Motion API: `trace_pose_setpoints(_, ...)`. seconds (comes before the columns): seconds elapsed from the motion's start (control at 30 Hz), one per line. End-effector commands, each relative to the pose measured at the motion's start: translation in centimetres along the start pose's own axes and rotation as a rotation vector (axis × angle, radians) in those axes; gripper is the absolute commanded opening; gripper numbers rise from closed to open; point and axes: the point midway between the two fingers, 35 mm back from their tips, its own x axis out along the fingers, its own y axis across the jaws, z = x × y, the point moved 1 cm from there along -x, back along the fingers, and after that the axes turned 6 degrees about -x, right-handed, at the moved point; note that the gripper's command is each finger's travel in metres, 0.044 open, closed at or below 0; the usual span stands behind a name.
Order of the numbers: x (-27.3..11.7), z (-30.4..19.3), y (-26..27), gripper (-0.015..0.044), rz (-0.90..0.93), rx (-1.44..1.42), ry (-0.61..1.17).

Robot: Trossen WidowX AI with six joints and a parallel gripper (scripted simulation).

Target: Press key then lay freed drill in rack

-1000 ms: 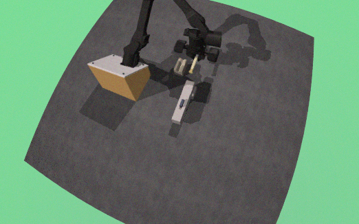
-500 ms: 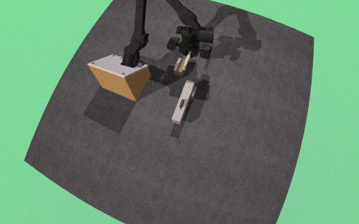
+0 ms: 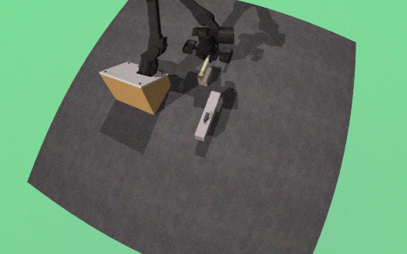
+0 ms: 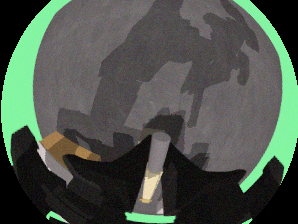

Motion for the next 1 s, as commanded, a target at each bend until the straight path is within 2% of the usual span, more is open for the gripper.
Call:
trace_pose_setpoints(0.0,0.4,-0.1,0.1,0.0000,-0.003,0.003,0.005)
trace_pose_setpoints(0.97,4.7,0.0,0.2,0.0000,-0.003,0.004,0.003)
